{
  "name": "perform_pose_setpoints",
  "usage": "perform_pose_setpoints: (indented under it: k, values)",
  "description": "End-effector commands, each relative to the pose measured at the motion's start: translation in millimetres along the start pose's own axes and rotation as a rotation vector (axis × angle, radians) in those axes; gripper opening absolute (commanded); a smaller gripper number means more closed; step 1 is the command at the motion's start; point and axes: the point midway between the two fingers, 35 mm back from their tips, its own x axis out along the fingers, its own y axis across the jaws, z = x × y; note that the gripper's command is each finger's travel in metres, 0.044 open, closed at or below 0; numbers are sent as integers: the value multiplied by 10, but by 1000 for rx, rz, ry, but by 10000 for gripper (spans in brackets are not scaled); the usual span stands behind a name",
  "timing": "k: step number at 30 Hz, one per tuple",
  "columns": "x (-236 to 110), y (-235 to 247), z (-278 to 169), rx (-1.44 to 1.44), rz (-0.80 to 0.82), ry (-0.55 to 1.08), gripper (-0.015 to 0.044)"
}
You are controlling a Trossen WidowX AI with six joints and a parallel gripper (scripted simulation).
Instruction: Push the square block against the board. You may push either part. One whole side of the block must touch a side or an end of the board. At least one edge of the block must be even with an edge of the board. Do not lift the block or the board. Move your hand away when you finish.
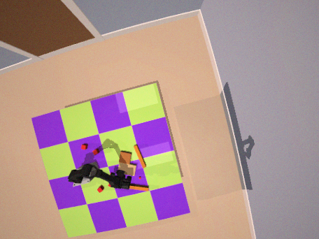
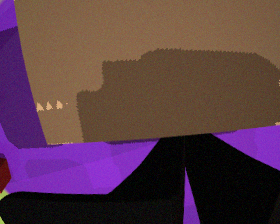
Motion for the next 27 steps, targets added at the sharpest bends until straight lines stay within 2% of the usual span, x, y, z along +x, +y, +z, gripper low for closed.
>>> perform_pose_setpoints:
  k: [1,27]
  values:
    - [25,5,-29,-9,7,-5,0]
    - [30,-12,-458,-9,8,-5,0]
